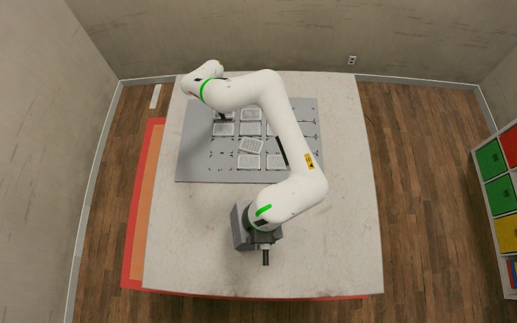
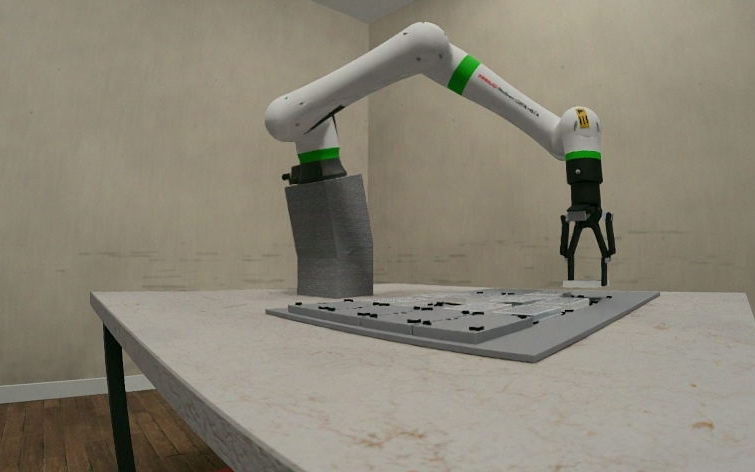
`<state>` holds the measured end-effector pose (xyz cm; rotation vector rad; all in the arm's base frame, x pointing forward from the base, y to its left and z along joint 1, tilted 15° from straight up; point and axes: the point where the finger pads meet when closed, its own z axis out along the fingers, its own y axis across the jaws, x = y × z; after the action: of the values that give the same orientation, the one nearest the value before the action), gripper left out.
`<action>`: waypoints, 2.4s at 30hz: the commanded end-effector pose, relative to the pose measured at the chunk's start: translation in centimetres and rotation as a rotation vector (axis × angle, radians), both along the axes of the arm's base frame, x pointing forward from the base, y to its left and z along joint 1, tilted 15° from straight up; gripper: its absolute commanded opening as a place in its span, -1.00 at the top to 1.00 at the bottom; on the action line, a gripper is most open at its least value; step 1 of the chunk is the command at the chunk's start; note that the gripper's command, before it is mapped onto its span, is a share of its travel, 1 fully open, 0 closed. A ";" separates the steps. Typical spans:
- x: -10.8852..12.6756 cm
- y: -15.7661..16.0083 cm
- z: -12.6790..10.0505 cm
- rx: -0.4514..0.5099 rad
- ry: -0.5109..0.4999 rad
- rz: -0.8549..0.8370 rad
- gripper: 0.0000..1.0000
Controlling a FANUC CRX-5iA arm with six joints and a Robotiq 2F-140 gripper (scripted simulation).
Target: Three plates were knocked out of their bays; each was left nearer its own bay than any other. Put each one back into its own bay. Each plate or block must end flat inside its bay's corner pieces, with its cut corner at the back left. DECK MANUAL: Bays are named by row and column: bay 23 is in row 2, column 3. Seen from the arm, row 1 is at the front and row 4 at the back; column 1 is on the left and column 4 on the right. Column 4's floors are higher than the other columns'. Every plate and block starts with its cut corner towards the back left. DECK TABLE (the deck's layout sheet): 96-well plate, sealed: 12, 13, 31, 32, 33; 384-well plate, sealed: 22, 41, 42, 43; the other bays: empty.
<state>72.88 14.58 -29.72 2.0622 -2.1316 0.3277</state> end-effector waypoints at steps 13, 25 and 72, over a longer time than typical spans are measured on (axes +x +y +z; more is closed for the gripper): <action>0.2 -0.4 -1.4 0.001 -0.002 0.001 0.80; 0.3 -0.4 -1.5 0.001 -0.002 0.001 0.80; 0.3 -0.5 -1.8 0.001 -0.002 0.001 0.80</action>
<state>73.06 13.98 -31.65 2.0621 -2.1316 0.3276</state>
